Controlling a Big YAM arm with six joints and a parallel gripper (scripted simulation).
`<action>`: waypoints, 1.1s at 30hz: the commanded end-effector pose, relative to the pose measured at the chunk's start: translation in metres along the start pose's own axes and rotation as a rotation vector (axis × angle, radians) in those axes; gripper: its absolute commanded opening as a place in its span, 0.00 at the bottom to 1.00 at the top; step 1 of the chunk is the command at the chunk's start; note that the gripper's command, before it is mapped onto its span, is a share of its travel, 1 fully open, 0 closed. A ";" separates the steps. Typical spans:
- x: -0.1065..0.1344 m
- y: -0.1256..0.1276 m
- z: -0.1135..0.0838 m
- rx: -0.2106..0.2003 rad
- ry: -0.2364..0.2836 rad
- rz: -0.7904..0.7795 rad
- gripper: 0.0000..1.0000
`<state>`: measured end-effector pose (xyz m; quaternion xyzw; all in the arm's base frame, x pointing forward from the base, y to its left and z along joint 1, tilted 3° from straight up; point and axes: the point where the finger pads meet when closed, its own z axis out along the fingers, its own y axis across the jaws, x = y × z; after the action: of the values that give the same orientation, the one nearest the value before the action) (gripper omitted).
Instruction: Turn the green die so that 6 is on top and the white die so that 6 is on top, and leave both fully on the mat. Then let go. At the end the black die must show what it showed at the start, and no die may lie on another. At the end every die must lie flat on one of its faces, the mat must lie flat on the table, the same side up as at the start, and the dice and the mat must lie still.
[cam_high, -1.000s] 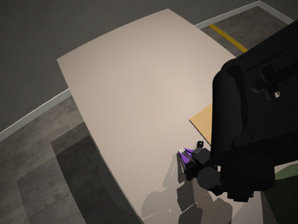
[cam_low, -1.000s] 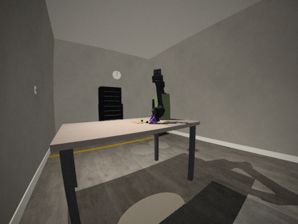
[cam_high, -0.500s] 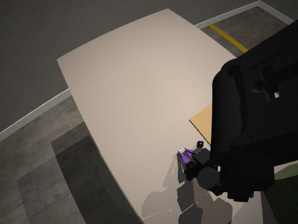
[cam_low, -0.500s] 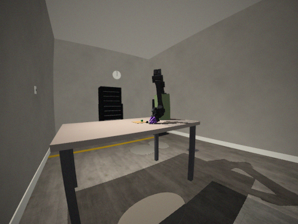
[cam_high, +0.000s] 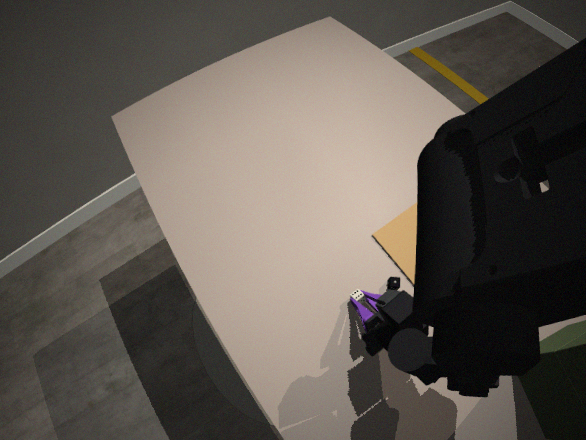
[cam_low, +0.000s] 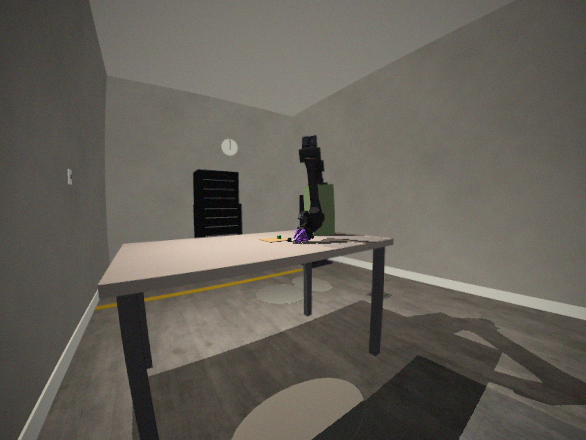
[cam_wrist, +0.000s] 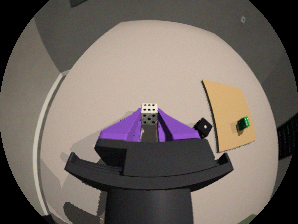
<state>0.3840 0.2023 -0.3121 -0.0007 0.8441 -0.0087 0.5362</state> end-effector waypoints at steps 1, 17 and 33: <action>0.000 -0.007 0.002 0.007 -0.009 0.006 0.14; 0.000 -0.007 0.002 0.007 -0.009 0.006 0.14; 0.001 -0.008 0.001 0.008 -0.006 0.004 0.14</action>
<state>0.3844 0.2027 -0.3120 -0.0003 0.8436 -0.0080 0.5370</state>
